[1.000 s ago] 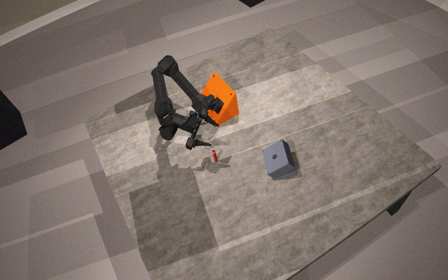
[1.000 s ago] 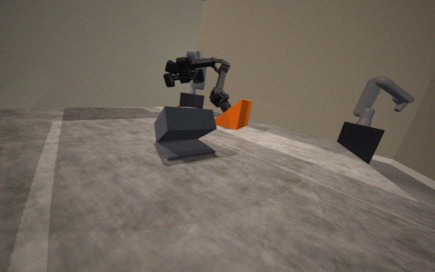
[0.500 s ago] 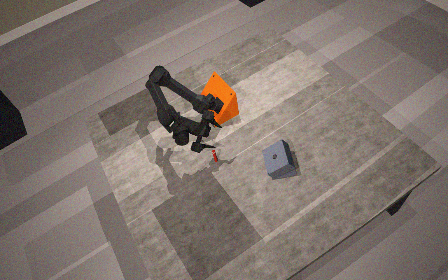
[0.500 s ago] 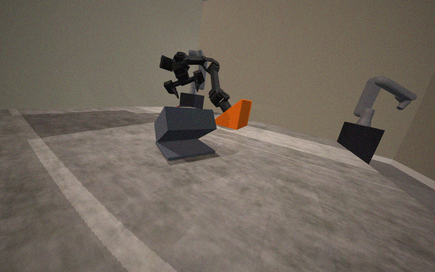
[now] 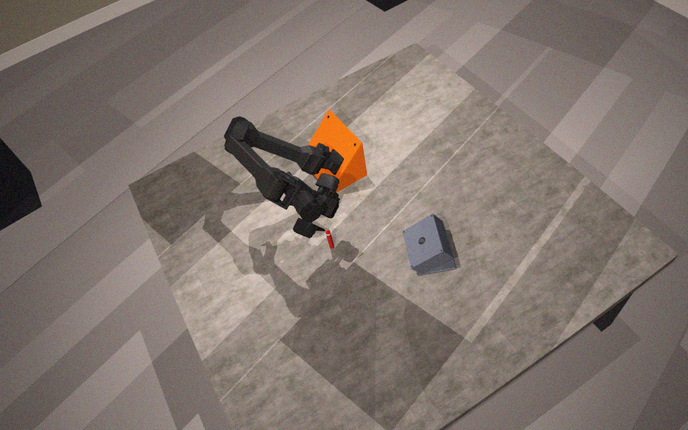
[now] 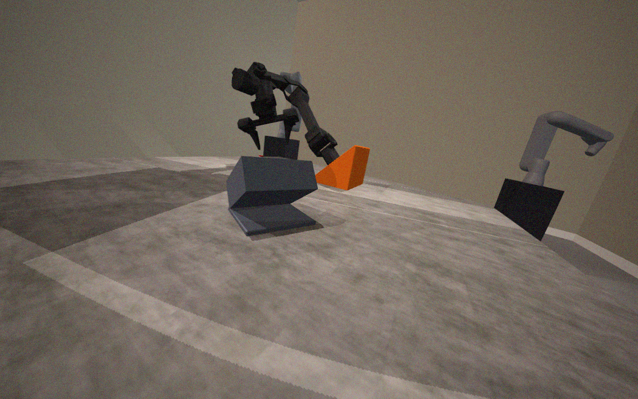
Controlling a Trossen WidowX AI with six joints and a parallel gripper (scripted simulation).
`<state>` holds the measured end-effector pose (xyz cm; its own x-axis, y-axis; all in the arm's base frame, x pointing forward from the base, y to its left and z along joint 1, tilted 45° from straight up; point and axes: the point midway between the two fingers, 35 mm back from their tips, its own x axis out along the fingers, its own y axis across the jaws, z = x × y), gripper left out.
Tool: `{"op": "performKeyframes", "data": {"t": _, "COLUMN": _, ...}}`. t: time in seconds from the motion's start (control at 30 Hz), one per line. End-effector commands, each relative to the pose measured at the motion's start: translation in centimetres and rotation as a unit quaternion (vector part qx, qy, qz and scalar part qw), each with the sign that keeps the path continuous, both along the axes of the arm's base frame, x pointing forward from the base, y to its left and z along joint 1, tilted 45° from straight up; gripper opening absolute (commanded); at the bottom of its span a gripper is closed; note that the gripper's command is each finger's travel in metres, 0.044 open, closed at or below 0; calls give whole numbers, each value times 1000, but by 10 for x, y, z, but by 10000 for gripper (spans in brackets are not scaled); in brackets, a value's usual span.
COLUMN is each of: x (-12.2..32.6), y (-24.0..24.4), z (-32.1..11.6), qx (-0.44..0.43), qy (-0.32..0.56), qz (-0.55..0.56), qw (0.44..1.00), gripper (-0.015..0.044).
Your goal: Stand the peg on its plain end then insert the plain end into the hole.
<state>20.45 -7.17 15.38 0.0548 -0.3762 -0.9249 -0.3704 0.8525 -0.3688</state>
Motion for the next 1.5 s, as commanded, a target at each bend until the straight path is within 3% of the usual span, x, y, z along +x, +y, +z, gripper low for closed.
{"op": "performKeyframes", "data": {"t": 0.0, "x": 4, "y": -3, "z": 4, "qx": -58, "qy": 28, "qz": -7, "qw": 998, "gripper": 440}}
{"op": "performKeyframes", "data": {"t": 0.3, "x": 21, "y": -4, "z": 18, "qx": -192, "qy": 58, "qz": 3, "qw": 980, "gripper": 440}}
{"op": "performKeyframes", "data": {"t": 1.47, "x": 22, "y": -34, "z": -13, "qx": -194, "qy": 71, "qz": 25, "qw": 978, "gripper": 440}}
